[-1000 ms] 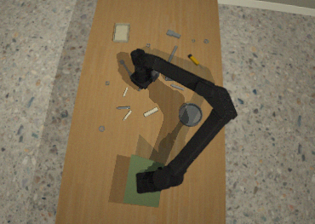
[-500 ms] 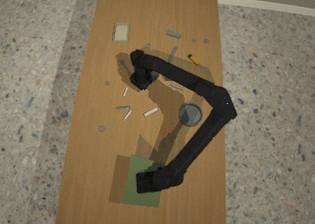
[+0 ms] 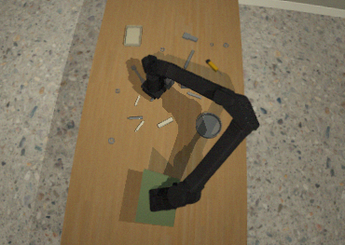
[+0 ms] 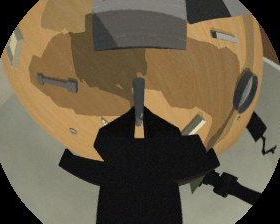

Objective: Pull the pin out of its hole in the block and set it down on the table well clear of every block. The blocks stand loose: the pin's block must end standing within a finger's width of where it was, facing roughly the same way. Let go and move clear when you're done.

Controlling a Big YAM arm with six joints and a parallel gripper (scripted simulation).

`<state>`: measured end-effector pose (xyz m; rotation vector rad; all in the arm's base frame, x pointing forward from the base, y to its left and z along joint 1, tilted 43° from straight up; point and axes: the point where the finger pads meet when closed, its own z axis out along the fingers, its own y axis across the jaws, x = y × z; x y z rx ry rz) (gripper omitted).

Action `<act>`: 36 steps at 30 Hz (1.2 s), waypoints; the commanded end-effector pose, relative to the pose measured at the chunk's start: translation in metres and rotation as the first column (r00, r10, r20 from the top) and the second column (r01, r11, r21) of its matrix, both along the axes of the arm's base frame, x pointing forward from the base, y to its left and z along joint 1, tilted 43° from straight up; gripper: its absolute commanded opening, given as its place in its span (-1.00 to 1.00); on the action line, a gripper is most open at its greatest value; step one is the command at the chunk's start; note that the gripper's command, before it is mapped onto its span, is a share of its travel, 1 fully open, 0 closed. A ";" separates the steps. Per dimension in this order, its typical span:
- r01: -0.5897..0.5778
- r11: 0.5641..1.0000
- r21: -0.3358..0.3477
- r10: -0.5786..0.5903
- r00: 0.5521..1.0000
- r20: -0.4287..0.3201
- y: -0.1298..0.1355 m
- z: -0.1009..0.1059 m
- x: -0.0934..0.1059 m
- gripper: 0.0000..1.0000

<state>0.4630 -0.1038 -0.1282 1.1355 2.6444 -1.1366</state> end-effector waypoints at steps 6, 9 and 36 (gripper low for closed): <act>-0.025 1.000 0.003 0.025 1.000 -0.005 0.017 0.000 0.000 -1.00; -0.019 1.000 0.009 0.019 1.000 -0.010 0.018 0.001 0.000 -1.00; 0.028 0.998 0.051 -0.026 0.999 -0.043 0.024 0.006 0.000 -1.00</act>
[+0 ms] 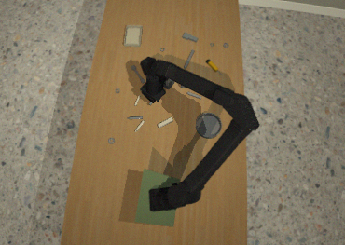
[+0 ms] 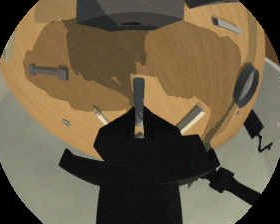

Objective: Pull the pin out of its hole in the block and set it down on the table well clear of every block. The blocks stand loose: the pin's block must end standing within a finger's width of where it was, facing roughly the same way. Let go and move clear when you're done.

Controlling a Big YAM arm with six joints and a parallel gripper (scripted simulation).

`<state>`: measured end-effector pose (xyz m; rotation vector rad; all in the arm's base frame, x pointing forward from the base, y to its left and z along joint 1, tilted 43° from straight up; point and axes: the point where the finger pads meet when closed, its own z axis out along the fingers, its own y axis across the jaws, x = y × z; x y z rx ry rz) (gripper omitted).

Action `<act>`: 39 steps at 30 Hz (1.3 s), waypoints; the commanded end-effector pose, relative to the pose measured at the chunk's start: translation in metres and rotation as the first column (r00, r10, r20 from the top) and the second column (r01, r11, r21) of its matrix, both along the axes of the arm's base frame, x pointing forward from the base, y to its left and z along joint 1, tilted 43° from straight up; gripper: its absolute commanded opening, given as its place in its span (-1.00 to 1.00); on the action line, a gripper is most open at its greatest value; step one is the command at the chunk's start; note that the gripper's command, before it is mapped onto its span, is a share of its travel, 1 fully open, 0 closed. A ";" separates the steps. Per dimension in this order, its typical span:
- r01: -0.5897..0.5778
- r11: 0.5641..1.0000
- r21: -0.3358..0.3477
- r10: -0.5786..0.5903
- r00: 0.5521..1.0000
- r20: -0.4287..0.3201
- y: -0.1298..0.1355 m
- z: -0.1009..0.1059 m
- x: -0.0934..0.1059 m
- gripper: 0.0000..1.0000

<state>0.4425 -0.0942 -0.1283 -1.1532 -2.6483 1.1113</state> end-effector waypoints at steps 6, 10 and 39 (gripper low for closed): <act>0.012 1.000 0.022 -0.013 1.000 0.015 0.016 0.009 0.024 -1.00; 0.019 0.999 0.026 -0.019 1.000 0.012 0.016 0.009 0.025 -1.00; 0.041 0.998 0.037 -0.041 0.999 0.010 0.014 0.012 0.035 -1.00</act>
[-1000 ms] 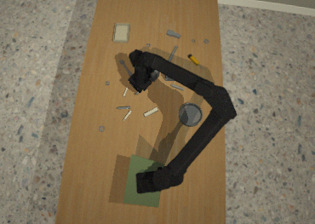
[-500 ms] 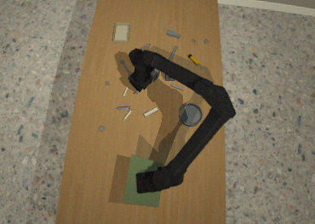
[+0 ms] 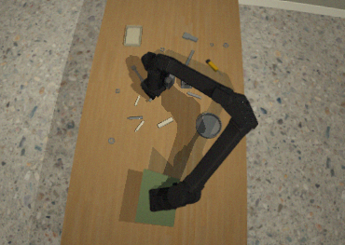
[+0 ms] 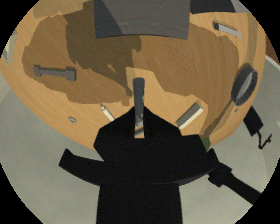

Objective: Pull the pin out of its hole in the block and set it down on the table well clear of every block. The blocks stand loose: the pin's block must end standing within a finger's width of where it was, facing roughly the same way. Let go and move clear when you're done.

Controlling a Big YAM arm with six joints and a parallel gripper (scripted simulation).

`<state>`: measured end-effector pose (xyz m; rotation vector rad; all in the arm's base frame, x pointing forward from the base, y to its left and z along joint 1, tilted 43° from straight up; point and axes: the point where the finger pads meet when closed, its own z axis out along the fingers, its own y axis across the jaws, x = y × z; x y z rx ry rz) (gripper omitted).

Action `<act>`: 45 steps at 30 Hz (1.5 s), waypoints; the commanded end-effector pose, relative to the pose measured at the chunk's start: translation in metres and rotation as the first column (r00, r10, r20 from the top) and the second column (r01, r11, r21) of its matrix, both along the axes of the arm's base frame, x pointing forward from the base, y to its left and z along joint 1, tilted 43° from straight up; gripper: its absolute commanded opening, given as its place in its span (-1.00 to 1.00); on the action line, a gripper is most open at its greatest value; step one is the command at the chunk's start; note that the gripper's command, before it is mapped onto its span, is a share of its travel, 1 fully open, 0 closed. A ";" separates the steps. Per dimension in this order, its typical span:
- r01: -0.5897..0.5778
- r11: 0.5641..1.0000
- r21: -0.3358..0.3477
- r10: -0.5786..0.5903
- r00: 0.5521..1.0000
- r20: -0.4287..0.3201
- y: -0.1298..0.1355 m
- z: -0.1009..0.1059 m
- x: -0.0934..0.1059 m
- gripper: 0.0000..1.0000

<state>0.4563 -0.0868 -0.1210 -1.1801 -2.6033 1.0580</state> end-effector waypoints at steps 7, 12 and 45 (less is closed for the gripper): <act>-0.001 1.000 0.000 0.001 0.999 0.032 0.006 0.004 0.021 -1.00; 0.001 1.000 0.000 -0.001 0.999 0.032 0.005 0.005 0.021 -1.00; 0.013 1.000 0.003 -0.014 0.999 0.037 0.005 0.003 0.017 -1.00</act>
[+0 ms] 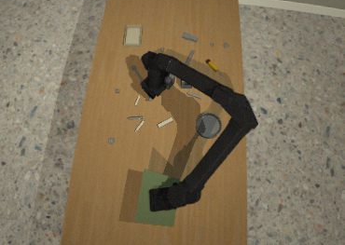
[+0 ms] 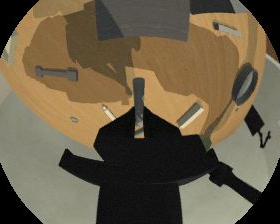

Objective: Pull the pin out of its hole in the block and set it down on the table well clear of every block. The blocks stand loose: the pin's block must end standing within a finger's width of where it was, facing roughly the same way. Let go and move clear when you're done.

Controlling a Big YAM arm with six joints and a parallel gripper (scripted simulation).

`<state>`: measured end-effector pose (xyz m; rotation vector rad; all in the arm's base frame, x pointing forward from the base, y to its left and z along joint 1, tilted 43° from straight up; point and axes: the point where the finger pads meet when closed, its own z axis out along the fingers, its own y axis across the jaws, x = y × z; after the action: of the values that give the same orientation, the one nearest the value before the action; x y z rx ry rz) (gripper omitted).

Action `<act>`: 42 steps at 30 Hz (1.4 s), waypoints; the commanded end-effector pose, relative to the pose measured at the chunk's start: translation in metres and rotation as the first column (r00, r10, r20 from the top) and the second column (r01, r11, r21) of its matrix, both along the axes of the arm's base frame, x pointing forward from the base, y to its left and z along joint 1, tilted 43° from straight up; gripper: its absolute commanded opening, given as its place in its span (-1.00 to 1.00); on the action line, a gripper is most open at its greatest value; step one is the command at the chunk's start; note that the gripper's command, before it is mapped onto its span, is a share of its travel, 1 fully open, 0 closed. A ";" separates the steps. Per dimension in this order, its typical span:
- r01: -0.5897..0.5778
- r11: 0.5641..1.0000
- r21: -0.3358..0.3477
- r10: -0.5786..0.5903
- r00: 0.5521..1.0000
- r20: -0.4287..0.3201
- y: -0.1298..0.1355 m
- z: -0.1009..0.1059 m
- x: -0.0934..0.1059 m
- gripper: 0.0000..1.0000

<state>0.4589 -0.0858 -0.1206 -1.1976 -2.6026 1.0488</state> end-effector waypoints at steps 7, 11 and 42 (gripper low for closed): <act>0.003 1.000 -0.001 -0.003 1.000 0.028 0.005 0.002 0.012 -1.00; 0.001 1.000 -0.001 -0.001 1.000 0.027 0.007 0.001 0.008 -1.00; -0.013 1.000 -0.002 0.013 1.000 0.020 0.013 -0.001 -0.002 -1.00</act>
<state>0.4516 -0.0856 -0.1241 -1.2020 -2.5928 1.0507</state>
